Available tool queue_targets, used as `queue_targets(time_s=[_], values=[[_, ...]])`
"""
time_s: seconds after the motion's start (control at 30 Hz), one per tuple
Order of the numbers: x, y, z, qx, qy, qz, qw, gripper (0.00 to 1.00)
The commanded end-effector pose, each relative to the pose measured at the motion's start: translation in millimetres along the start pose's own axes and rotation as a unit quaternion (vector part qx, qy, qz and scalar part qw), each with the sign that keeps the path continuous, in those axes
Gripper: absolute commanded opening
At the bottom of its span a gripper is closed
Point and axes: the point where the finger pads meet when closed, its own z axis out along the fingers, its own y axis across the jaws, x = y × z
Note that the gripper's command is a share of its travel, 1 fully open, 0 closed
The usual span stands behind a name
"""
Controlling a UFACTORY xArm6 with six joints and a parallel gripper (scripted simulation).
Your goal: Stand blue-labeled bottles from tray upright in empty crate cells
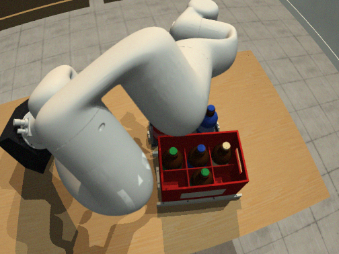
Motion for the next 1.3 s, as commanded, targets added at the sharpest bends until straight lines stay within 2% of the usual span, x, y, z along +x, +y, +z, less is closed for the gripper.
queue_targets(time_s=[0.0, 0.63, 1.27], values=[[-0.6, 0.8, -1.3, -0.001, 0.000, 0.001, 1.000, 0.00], [-0.6, 0.8, -2.7, -0.001, 0.000, 0.001, 1.000, 0.00], [-0.5, 0.7, -19.9, -0.001, 0.000, 0.001, 1.000, 0.00]])
